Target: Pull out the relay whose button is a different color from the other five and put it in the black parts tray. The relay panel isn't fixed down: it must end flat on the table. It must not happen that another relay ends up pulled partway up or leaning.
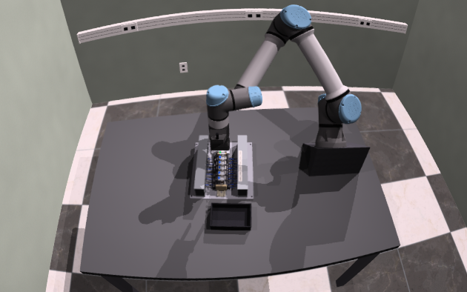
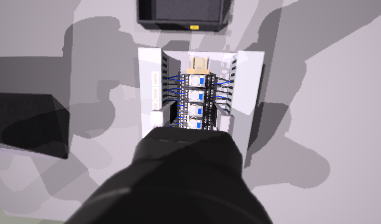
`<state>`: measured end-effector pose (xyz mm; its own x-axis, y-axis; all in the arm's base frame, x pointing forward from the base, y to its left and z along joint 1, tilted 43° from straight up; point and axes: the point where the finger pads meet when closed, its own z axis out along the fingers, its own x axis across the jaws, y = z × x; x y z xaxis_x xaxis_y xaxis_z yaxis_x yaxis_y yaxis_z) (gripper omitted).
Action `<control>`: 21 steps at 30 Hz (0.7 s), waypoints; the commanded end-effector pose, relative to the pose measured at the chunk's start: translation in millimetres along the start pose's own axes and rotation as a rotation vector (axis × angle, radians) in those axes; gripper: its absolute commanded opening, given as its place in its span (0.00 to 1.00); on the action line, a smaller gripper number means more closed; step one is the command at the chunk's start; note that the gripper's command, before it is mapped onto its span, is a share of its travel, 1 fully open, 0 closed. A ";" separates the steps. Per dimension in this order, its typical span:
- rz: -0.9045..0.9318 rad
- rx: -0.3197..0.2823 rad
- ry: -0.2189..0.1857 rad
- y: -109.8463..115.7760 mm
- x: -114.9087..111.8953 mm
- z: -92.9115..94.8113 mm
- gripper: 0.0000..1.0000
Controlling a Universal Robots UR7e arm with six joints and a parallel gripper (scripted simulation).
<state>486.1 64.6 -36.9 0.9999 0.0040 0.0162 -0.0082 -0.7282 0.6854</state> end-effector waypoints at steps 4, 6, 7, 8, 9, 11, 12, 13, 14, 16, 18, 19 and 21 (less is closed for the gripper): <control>0.001 0.000 0.001 12.9 0.4 -0.6 0.98; 0.001 0.000 0.001 22.6 0.4 -0.6 0.98; 0.001 0.000 0.001 28.1 0.4 -0.6 0.98; 0.001 0.000 0.001 33.9 0.4 -0.6 0.98; 0.001 0.000 0.001 39.9 0.4 -0.6 0.98; 0.001 0.000 0.001 51.8 0.4 -0.6 0.98; 0.001 0.000 0.001 57.4 0.4 -0.6 0.98; 0.001 0.000 0.001 62.7 0.4 -0.6 0.98; 0.001 0.000 0.001 67.4 0.4 -0.6 0.98; 0.001 0.000 0.001 75.1 0.4 -0.6 0.98; 0.001 0.000 0.001 77.9 0.4 -0.6 0.98; 0.001 0.000 0.001 77.9 0.4 -0.6 0.98; 0.001 0.000 0.001 81.3 0.4 -0.6 0.98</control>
<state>485.7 12.7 11.8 0.9999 0.0025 0.0165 -0.0095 -0.7272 0.6864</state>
